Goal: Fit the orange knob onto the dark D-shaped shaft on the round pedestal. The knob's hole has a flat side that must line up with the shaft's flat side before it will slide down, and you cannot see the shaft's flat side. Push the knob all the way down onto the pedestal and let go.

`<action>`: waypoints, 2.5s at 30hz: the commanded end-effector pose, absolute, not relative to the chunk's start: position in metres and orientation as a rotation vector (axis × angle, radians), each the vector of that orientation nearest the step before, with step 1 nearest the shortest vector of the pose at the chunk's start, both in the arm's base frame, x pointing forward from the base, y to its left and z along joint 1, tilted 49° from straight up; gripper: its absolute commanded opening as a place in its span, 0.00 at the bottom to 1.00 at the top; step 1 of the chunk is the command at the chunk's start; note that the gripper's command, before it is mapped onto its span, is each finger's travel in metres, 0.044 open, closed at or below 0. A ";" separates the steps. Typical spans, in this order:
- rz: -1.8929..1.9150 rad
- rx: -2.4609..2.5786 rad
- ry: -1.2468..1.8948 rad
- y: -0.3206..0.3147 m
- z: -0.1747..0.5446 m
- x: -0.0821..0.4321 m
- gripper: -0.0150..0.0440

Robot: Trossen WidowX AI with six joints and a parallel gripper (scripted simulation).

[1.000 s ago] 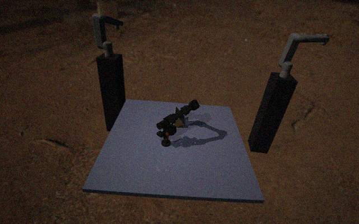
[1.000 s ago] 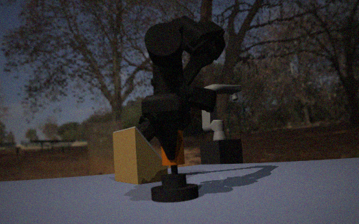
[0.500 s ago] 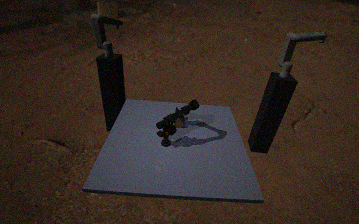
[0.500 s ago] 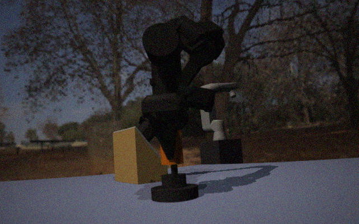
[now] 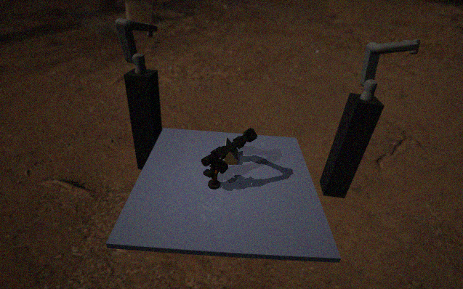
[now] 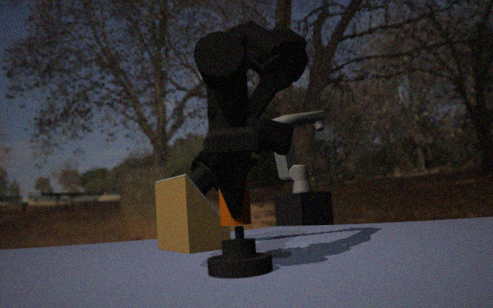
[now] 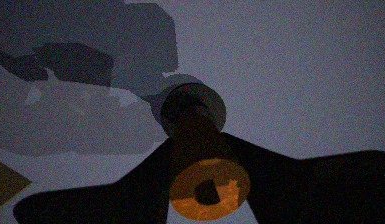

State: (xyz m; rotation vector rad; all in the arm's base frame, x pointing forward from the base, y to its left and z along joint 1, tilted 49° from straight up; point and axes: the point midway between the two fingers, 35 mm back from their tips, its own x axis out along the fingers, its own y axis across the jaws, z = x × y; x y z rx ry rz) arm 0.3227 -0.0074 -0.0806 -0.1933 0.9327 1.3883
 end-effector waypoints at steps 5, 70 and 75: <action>1.387 -0.206 0.926 -0.008 -0.081 0.327 0.25; 1.484 -0.364 0.780 -0.006 -0.083 0.323 0.25; 1.484 -0.363 0.780 -0.006 -0.083 0.323 0.25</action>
